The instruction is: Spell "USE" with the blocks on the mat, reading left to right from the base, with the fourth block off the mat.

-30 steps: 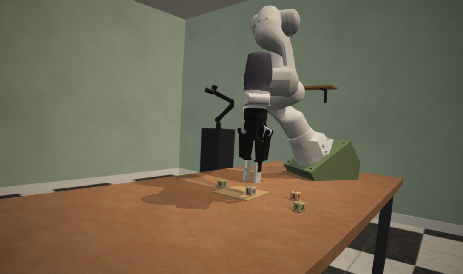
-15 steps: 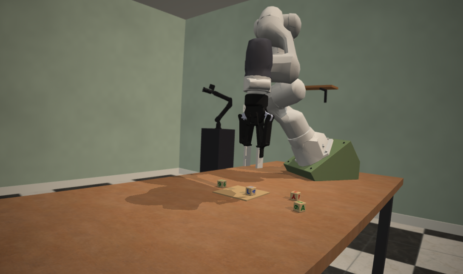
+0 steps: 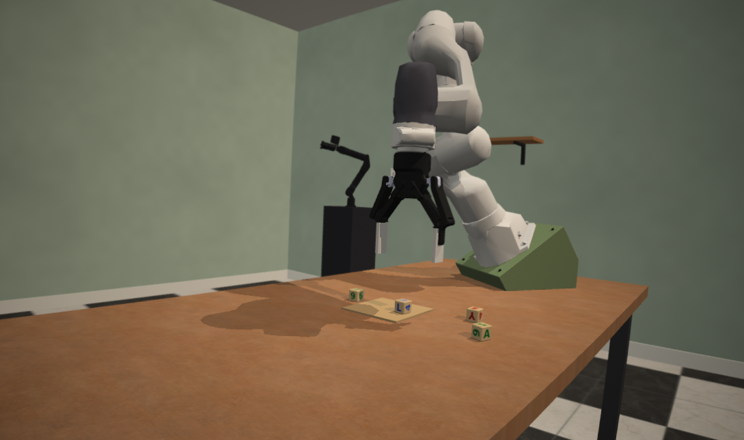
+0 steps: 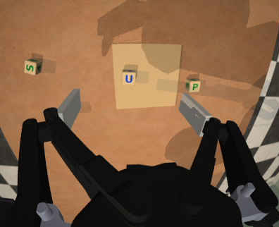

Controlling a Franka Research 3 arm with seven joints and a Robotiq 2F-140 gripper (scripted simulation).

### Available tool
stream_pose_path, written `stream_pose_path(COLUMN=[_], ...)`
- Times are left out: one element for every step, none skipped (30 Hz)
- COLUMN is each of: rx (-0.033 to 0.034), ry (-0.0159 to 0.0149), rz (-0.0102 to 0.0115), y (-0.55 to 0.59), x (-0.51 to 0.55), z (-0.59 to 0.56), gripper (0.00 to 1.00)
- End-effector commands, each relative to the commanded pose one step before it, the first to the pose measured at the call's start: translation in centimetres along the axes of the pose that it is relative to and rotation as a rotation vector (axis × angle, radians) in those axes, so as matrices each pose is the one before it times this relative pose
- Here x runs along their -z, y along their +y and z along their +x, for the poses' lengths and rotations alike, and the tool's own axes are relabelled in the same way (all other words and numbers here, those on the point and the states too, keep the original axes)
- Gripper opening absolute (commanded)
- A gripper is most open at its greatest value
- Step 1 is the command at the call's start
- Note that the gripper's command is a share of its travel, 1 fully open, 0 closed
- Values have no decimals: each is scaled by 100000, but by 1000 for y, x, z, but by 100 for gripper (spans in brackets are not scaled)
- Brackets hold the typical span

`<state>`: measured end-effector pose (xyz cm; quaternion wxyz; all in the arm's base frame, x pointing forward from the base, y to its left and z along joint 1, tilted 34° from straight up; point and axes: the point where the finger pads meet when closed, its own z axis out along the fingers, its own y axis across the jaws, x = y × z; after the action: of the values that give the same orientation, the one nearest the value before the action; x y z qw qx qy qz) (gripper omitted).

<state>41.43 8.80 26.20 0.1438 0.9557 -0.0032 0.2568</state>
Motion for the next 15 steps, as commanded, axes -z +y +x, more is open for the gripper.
stream_pose_path(rx=[382,0,0,0,0,0,-52,-329,-779,-1301,-1809,-2240,-2560,-2752,-440], ry=[-26,0,0,0,0,0,13,84,195,314,406,436,381,233,18], rz=[-22,0,0,0,0,0,-32,-196,-447,-691,-839,-832,-654,-341,-20], y=[20,0,0,0,0,0,-23,-145,-358,-638,-973,-1339,-1699,-2001,-334], x=[102,0,0,0,0,0,3,16,34,46,43,19,-19,-61,-13], z=[49,0,0,0,0,0,16,98,227,359,449,463,381,210,9], gripper=[100,100,100,100,100,100,100,100,100,100,100,100,100,100,100])
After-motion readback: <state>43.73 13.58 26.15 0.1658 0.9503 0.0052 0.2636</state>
